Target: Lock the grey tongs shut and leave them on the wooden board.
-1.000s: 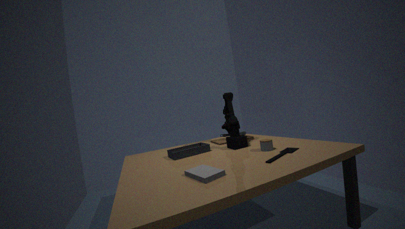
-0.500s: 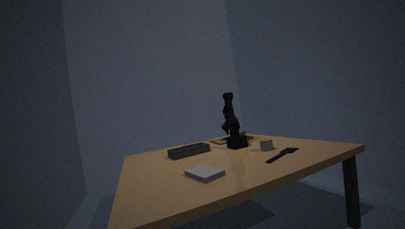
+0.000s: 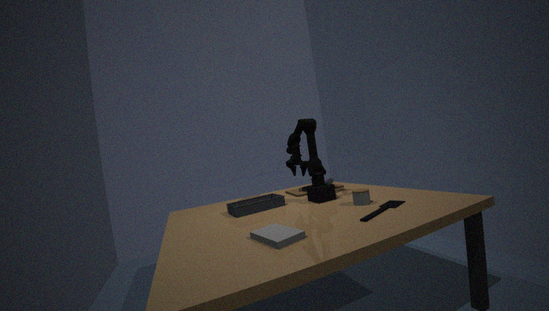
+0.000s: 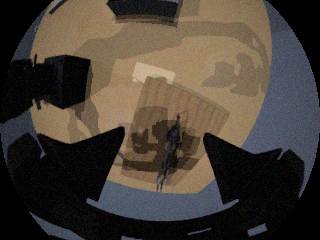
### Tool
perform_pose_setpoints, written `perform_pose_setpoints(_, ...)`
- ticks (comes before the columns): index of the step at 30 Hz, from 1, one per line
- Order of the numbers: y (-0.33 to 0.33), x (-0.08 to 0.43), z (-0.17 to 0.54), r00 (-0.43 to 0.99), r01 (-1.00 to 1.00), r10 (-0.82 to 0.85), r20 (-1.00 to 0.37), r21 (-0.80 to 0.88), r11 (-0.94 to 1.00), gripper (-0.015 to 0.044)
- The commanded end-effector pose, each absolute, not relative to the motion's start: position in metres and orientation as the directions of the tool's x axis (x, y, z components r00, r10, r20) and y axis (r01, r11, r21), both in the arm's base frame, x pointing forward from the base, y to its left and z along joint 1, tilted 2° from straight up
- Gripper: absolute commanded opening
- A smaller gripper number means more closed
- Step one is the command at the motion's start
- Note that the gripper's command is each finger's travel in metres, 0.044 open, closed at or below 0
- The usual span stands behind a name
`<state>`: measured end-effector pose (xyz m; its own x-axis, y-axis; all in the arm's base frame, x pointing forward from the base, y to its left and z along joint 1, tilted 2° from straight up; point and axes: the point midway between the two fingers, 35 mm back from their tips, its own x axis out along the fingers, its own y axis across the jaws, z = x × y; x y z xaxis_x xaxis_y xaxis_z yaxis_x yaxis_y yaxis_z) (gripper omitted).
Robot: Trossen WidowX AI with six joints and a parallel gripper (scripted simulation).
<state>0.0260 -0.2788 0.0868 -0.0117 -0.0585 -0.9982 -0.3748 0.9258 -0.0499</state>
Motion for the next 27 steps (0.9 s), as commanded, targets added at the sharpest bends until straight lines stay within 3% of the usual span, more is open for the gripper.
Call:
perform_pose_setpoints(1, -0.269, 0.028, 0.086, -0.017, -0.361, -0.043, -0.999, -0.034, 0.932, 0.044)
perform_pose_setpoints(9, -0.269, 0.026, 0.136, -0.012, -0.371, -0.055, -0.998, -0.046, 0.928, 0.044)
perform_pose_setpoints(27, -0.269, 0.026, 0.137, -0.012, -0.371, -0.055, -0.998, -0.046, 0.927, 0.044)
